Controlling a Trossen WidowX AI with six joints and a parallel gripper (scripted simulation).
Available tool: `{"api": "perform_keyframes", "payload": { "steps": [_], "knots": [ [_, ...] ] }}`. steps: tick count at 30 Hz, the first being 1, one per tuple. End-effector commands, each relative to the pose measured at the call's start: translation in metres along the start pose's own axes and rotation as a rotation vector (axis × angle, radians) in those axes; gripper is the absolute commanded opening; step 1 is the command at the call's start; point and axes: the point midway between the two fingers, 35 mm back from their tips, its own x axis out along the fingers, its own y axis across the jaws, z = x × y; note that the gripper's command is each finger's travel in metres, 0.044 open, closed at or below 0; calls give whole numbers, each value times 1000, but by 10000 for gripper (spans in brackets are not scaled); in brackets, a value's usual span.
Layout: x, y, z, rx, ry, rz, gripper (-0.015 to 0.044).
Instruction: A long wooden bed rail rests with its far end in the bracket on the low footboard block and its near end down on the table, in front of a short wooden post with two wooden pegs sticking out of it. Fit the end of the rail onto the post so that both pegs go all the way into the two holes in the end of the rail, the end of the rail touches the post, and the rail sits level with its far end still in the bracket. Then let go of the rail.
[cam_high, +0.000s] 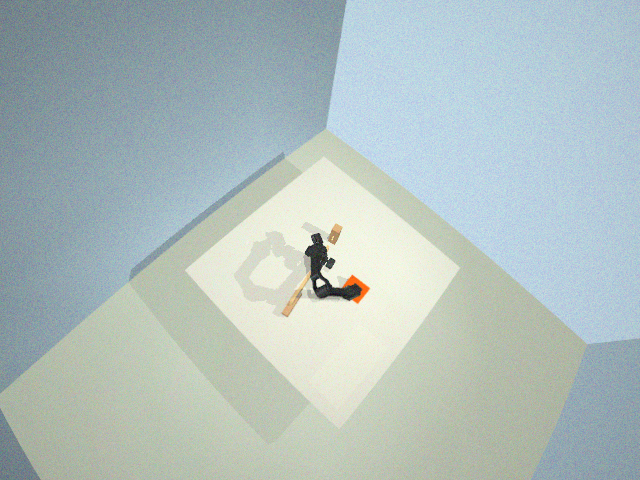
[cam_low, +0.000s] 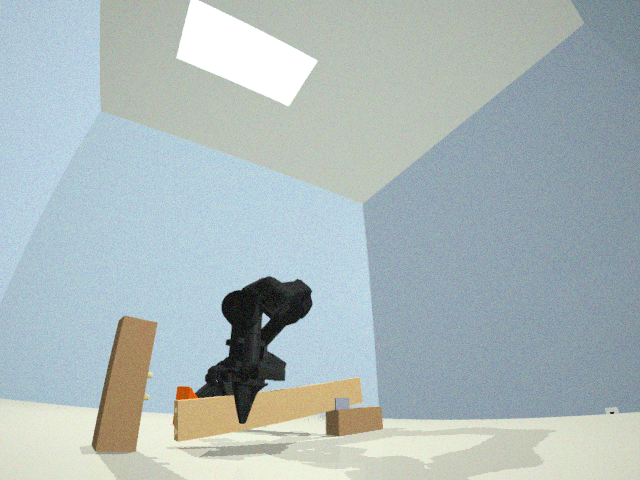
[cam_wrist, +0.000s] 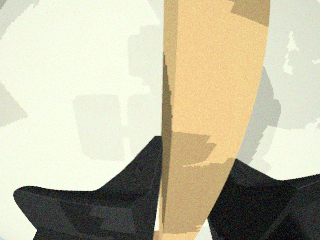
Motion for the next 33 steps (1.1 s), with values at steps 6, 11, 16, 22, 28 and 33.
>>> {"api": "perform_keyframes", "payload": {
  "steps": [6, 11, 16, 22, 28, 33],
  "knots": [
    [-7, -3, -1, -1, 1, -9, 0],
    [-10, -3, -1, -1, 1, -9, 0],
    [-12, -3, -1, -1, 1, -8, 0],
    [-15, -3, -1, -1, 2, -8, 0],
    [-18, -3, -1, -1, 2, -8, 0],
    [-21, -3, -1, -1, 2, -8, 0]
  ]
}}
